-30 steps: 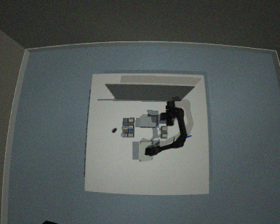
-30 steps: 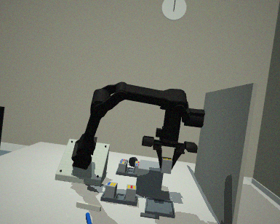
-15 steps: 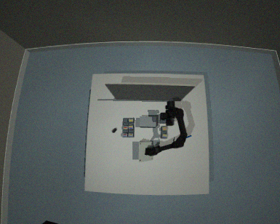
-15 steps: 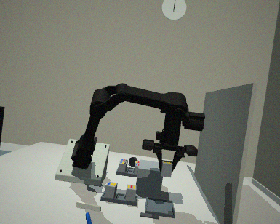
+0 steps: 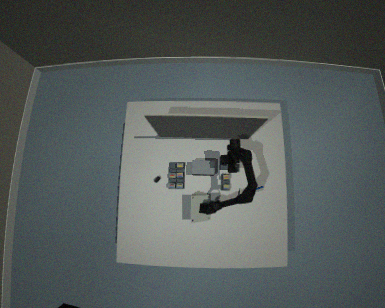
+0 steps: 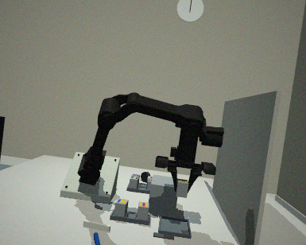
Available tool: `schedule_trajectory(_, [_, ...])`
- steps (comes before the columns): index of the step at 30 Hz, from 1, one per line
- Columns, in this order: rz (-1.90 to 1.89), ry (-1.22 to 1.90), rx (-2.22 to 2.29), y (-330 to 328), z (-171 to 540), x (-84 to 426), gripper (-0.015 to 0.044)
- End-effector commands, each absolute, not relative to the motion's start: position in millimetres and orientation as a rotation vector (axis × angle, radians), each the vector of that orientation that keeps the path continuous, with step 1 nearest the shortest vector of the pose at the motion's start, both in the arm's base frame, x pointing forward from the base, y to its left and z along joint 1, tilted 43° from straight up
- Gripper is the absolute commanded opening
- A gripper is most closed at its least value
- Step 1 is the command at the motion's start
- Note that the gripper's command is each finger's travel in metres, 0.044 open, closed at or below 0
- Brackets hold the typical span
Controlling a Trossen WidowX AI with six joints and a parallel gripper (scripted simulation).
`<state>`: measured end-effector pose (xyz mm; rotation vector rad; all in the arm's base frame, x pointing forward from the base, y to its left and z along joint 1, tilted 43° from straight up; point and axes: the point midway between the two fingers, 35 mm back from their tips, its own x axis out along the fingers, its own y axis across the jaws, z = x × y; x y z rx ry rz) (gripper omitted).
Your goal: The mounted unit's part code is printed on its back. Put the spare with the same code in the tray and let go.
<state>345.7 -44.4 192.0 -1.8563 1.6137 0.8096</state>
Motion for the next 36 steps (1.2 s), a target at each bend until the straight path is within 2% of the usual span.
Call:
schedule_trajectory(1, [0.809, 1.616, -1.863, -47, 190, 346, 0.0000])
schedule_trajectory(36, [0.808, 1.615, -1.863, -65, 170, 350, 0.0000])
